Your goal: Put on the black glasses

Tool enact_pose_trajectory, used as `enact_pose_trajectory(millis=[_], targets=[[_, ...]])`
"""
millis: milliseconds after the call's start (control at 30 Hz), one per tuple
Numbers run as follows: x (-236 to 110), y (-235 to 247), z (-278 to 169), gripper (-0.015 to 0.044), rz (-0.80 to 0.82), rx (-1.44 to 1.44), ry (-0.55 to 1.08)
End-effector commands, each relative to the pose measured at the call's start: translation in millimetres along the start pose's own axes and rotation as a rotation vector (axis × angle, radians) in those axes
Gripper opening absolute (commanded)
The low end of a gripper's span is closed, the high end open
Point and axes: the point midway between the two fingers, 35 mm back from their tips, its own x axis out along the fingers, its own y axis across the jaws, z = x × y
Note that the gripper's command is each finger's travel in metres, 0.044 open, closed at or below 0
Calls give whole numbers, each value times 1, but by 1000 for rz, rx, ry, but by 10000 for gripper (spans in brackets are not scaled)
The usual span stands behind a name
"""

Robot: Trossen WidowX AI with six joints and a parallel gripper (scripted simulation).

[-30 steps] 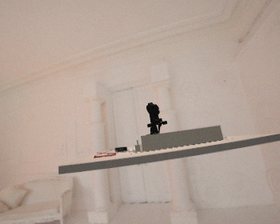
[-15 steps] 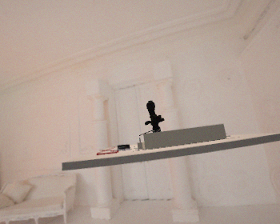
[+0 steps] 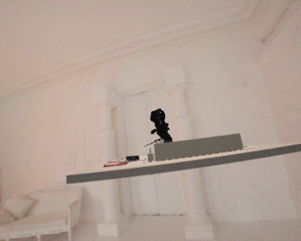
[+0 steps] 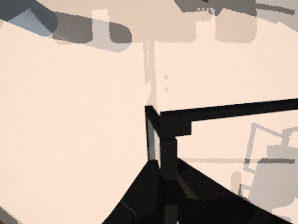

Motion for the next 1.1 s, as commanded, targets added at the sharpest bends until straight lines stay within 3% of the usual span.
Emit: enact_pose_trajectory(millis=[0, 1067], targets=[[-7, -7, -8, 0, -2, -93, -28], [-60, -54, -83, 0, -184, -875, -192]])
